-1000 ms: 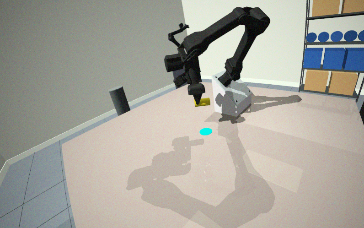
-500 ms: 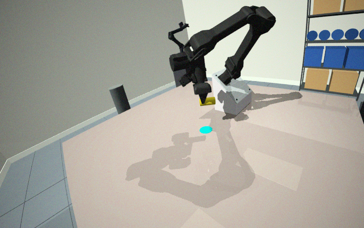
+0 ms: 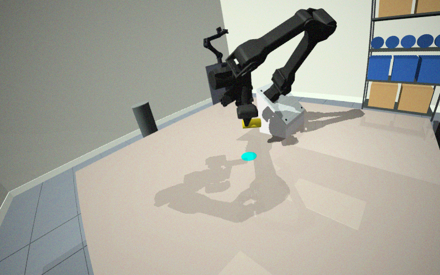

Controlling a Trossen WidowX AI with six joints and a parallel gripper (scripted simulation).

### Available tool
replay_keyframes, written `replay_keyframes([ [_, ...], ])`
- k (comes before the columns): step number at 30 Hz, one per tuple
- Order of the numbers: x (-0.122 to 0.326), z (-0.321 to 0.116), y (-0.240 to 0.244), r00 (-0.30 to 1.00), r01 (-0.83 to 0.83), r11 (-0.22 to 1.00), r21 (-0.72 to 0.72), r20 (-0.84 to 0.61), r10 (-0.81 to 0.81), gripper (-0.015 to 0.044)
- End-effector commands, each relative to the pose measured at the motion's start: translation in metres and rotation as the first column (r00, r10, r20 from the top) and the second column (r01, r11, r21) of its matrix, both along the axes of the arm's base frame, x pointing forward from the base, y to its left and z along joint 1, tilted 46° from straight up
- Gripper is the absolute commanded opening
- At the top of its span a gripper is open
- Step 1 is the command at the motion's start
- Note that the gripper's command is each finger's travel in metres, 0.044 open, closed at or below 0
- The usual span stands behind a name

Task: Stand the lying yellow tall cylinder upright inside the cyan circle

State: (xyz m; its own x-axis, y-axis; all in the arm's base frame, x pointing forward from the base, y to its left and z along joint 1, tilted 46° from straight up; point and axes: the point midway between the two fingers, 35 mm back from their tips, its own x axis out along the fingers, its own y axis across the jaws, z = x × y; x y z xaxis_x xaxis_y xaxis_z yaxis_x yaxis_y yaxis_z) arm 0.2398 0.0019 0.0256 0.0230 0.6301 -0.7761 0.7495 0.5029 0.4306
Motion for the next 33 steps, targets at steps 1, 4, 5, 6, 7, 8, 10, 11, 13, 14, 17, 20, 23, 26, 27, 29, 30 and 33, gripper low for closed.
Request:
replay_keyframes([
  [1,-0.002,-0.002,0.001,1.0,-0.004,1.0,-0.029,-0.012,0.004,0.0105],
  [4,-0.004,-0.004,0.002,1.0,-0.008,0.999,-0.049,-0.02,0.007,0.0105],
  [5,-0.004,-0.004,0.002,1.0,-0.01,0.998,-0.056,-0.022,0.008,0.0105],
  [6,-0.005,-0.005,0.003,1.0,-0.011,0.998,-0.063,-0.024,0.009,0.0105],
  [7,-0.005,-0.005,0.003,1.0,-0.012,0.998,-0.069,-0.027,0.01,0.0105],
  [8,-0.005,-0.006,0.003,1.0,-0.013,0.997,-0.076,-0.029,0.011,0.0105],
  [10,-0.006,-0.007,0.004,0.999,-0.016,0.996,-0.09,-0.033,0.013,0.0105],
  [11,-0.007,-0.007,0.004,0.999,-0.017,0.995,-0.096,-0.035,0.014,0.0105],
  [13,-0.008,-0.008,0.005,0.999,-0.019,0.994,-0.11,-0.039,0.015,0.0105],
  [14,-0.008,-0.009,0.005,0.999,-0.02,0.993,-0.117,-0.041,0.015,0.0105],
  [17,-0.009,-0.01,0.006,0.999,-0.023,0.99,-0.137,-0.046,0.017,0.0105],
  [20,-0.01,-0.011,0.006,0.999,-0.025,0.987,-0.157,-0.051,0.018,0.0105],
  [23,-0.011,-0.012,0.007,0.998,-0.028,0.984,-0.178,-0.055,0.018,0.0105],
  [26,-0.012,-0.014,0.007,0.998,-0.029,0.98,-0.198,-0.059,0.018,0.0105],
  [27,-0.013,-0.014,0.007,0.998,-0.03,0.978,-0.205,-0.06,0.018,0.0105],
  [29,-0.013,-0.015,0.008,0.998,-0.031,0.975,-0.218,-0.062,0.018,0.0105],
  [30,-0.014,-0.015,0.008,0.998,-0.031,0.974,-0.225,-0.063,0.018,0.0105],
  [33,-0.015,-0.016,0.008,0.998,-0.032,0.969,-0.245,-0.065,0.017,0.0105],
])
